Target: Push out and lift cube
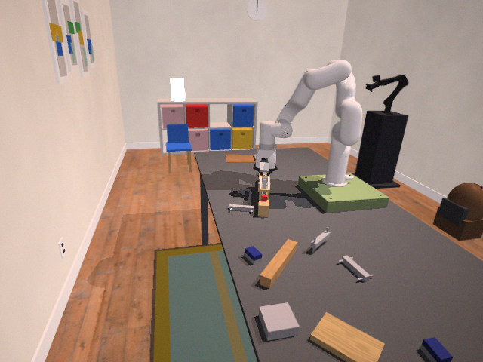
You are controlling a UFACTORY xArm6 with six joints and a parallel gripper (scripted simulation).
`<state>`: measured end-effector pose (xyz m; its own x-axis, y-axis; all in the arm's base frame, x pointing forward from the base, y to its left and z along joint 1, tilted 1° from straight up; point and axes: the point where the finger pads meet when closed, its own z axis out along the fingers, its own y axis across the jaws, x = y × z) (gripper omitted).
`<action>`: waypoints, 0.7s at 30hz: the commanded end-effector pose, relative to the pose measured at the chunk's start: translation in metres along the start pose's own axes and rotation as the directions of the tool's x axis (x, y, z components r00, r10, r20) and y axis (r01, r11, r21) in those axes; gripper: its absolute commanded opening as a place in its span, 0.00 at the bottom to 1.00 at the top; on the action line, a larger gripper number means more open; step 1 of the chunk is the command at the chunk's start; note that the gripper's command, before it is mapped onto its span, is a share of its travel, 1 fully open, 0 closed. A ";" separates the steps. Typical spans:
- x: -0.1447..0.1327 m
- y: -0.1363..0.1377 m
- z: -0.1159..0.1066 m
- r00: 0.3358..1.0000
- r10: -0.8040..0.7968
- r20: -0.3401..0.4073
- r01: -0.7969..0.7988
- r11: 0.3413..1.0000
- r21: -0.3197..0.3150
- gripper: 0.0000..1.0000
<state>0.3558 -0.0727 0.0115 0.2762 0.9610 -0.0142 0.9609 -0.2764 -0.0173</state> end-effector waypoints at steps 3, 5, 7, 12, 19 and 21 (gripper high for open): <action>0.012 0.002 -0.001 1.000 0.000 0.001 0.000 1.000 -0.004 0.00; 0.014 0.002 -0.001 1.000 0.000 0.001 0.000 1.000 -0.004 0.00; 0.016 0.002 -0.001 1.000 0.000 0.001 0.000 1.000 -0.004 0.00; 0.018 0.002 -0.001 1.000 0.000 0.001 0.000 1.000 -0.004 0.00; 0.019 0.002 -0.001 1.000 0.000 0.001 0.000 1.000 -0.004 0.00; 0.019 0.002 -0.001 1.000 0.000 0.001 0.000 1.000 -0.004 0.00</action>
<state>0.3612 -0.0550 0.0112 0.2764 0.9609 -0.0154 0.9608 -0.2766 -0.0174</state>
